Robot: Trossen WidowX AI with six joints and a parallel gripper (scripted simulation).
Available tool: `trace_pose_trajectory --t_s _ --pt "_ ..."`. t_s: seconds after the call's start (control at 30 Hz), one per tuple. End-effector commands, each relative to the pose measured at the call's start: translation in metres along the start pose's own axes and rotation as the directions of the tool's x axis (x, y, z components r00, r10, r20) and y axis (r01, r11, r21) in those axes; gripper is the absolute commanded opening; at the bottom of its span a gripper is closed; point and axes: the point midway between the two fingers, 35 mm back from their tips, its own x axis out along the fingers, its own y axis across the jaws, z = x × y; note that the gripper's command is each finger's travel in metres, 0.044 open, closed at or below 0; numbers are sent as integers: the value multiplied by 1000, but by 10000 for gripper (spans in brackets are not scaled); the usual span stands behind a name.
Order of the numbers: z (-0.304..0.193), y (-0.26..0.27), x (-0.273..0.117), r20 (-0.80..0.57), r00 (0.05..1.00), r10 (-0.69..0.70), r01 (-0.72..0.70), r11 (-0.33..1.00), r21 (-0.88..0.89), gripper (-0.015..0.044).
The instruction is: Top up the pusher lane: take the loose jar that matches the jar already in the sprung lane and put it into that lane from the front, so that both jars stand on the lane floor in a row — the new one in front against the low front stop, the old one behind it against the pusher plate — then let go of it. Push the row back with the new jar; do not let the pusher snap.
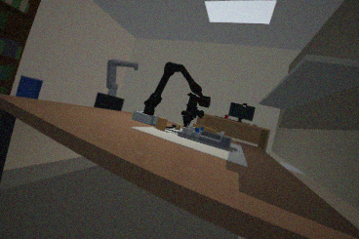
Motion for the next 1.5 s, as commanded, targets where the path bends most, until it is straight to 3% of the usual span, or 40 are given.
trace_pose_trajectory --t_s 0.0,1.47 --pt "9 0 -4 26 1000 1 -1 1000 4 0" --pt "24 0 -9 27 1000 1 -1 1000 4 0"
